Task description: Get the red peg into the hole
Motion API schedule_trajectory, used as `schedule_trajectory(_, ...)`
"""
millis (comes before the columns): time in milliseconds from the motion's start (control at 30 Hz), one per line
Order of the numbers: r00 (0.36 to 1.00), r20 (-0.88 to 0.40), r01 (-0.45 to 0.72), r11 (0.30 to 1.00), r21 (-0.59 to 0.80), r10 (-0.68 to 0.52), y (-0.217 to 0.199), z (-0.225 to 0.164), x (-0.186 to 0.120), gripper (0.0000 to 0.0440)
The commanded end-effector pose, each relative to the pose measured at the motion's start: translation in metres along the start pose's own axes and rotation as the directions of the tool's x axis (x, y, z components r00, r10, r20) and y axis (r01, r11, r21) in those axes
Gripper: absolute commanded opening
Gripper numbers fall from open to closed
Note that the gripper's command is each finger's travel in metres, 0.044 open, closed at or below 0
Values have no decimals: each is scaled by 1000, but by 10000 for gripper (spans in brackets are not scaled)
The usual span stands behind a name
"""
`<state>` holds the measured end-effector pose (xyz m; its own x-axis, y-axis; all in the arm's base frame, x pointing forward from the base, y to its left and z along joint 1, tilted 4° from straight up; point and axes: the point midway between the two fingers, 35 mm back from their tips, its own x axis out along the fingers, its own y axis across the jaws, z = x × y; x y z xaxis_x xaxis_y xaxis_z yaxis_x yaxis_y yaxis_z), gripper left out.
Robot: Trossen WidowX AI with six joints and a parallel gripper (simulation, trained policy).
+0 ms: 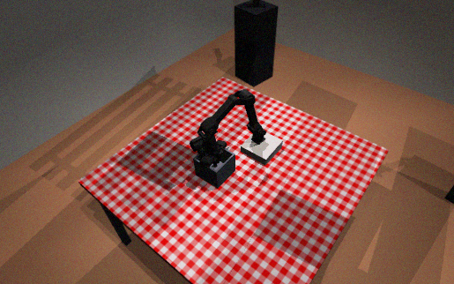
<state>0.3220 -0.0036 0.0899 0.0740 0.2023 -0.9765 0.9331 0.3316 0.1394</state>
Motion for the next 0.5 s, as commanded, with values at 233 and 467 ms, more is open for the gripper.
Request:
schedule_trajectory(233,996,-77,-54,999,4,54,14,-2,-22,119)
schedule_trajectory(467,983,-142,-112,993,23,114,23,-5,-39,163)
